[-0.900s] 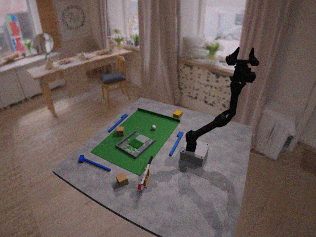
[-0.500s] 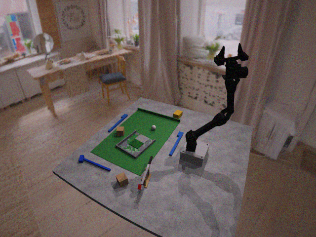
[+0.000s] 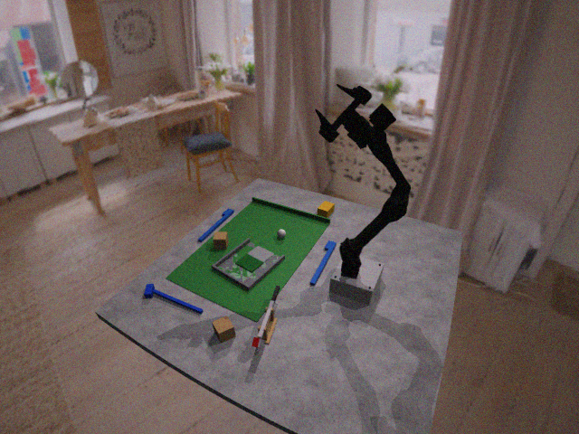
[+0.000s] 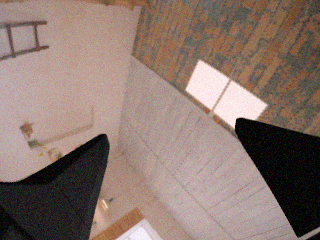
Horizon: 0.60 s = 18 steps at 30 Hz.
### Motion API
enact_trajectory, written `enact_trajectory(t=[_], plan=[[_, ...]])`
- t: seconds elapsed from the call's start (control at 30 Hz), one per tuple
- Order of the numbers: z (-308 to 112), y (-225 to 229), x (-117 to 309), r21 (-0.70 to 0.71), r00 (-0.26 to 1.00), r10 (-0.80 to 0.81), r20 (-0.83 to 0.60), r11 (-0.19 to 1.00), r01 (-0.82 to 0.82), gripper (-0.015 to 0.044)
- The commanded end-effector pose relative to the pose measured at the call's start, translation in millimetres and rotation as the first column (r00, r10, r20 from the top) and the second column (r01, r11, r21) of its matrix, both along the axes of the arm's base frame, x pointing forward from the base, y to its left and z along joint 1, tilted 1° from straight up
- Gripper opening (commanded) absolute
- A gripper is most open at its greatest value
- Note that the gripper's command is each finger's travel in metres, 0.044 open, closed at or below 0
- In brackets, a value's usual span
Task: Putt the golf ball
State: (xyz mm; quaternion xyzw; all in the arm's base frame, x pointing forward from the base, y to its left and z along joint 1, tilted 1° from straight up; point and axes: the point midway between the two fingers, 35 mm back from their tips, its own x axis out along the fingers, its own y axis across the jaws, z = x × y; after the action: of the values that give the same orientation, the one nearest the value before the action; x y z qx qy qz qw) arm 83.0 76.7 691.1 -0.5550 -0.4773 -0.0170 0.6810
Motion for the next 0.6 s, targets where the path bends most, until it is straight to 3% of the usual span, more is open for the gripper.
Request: enact_trajectory(t=[0.0, 0.33, 0.57], plan=[[-32, 27, 55, -0.053, 0.986, 0.023, -0.163, 0.998, -0.032, 0.044], [-140, 87, 155, -0.173, 0.85, 0.029, -0.526, 0.975, -0.14, 0.044], [-240, 120, 206, -0.227, 0.65, -0.031, -0.76, 0.948, -0.221, 0.044]])
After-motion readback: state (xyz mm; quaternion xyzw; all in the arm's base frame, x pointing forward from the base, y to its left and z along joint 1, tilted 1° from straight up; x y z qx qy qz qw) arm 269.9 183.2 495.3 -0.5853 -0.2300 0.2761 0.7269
